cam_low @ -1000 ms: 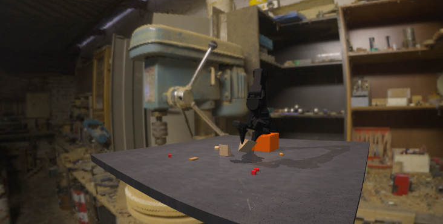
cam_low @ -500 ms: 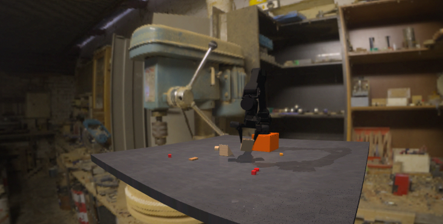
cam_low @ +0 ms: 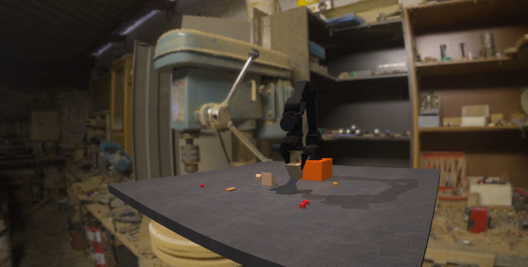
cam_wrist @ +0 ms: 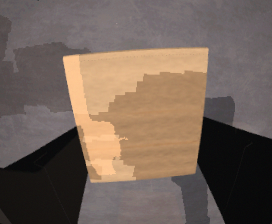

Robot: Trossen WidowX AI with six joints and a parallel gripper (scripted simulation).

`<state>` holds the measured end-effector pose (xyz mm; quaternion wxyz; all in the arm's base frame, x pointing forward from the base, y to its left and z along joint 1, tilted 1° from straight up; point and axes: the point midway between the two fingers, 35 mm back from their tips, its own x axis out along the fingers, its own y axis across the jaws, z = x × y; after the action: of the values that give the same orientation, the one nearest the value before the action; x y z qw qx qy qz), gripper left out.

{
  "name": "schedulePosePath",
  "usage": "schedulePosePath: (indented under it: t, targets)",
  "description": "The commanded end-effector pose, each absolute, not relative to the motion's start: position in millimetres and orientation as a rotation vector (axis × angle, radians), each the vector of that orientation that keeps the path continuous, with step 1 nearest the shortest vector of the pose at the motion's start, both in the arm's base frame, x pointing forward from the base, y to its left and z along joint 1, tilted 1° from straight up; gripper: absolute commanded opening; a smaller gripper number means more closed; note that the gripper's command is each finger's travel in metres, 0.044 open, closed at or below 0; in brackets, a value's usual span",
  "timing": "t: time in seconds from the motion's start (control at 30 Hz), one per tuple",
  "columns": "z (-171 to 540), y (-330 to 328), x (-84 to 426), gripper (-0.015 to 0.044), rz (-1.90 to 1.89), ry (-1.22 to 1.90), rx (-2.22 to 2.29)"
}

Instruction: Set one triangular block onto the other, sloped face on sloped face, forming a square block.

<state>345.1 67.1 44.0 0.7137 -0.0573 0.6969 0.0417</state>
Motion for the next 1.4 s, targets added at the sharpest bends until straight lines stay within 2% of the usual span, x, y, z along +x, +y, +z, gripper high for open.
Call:
schedulePosePath:
  t: [0.0, 0.17, 0.63, 1.37]
  targets:
    - [45.4, 67.5, 345.3, 0.0, 0.058, 1.559, -0.068]
    - [46.4, 64.3, 344.7, 0.0, 0.058, 1.559, -0.068]
    - [64.8, 1.4, 324.4, 0.0, 0.054, 1.56, -0.071]
    - [88.4, -82.3, 263.6, 0.0, 0.049, 1.564, -0.077]
